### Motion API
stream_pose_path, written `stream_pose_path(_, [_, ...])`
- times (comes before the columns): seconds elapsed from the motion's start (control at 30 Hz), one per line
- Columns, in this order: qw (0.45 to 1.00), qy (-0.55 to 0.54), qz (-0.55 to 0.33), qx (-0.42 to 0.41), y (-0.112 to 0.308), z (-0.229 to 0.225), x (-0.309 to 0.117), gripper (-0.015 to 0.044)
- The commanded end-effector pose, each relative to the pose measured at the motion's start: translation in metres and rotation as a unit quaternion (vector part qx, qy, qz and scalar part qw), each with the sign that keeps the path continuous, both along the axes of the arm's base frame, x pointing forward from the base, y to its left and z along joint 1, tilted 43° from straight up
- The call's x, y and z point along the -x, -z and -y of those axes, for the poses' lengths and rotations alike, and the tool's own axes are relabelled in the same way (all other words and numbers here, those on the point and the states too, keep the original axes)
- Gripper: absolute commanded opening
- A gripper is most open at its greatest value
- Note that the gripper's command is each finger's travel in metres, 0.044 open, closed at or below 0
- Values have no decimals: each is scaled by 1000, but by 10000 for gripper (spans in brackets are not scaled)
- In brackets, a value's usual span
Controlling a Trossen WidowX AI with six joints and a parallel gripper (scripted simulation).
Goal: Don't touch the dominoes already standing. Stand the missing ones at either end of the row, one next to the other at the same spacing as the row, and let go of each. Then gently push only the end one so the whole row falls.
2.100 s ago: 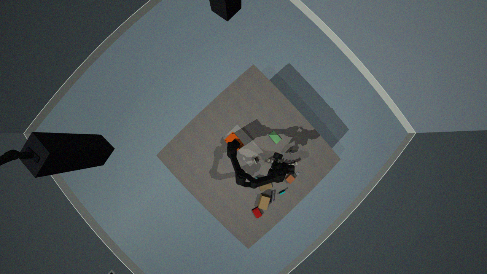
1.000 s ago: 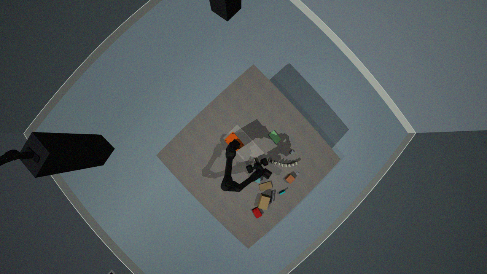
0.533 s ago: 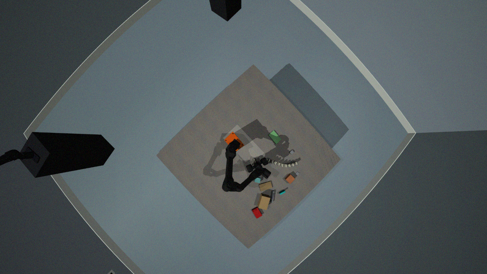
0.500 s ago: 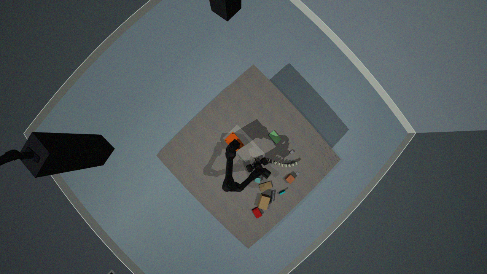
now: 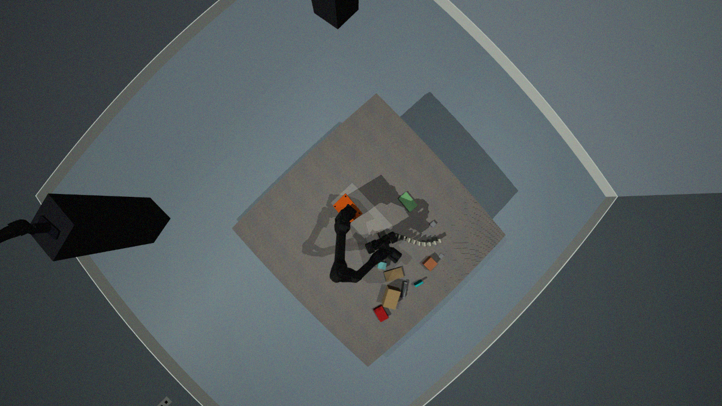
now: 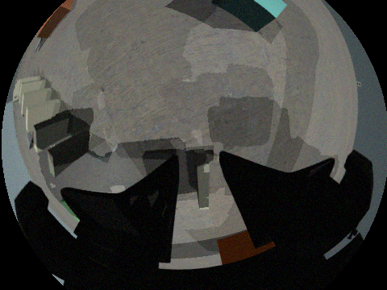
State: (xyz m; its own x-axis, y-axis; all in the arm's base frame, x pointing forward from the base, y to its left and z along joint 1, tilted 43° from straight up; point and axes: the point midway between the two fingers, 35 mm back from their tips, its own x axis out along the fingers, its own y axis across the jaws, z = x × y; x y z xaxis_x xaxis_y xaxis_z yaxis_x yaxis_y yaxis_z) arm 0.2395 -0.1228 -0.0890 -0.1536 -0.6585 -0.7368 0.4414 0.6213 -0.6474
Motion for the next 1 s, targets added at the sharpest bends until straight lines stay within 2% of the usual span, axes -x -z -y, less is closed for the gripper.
stream_pose_path(0.0, [1000,-2,-1,2,0,1,0,72])
stream_pose_path(0.07, [1000,-2,-1,2,0,1,0,22])
stream_pose_path(0.37, [1000,-2,-1,2,-2,-1,0,22])
stream_pose_path(0.63, [1000,-2,-1,0,-85,-72,-19,22])
stream_pose_path(0.77, [1000,-2,-1,-1,-113,-96,-25,22])
stream_pose_path(0.97, [1000,-2,-1,-1,-117,-99,-26,22])
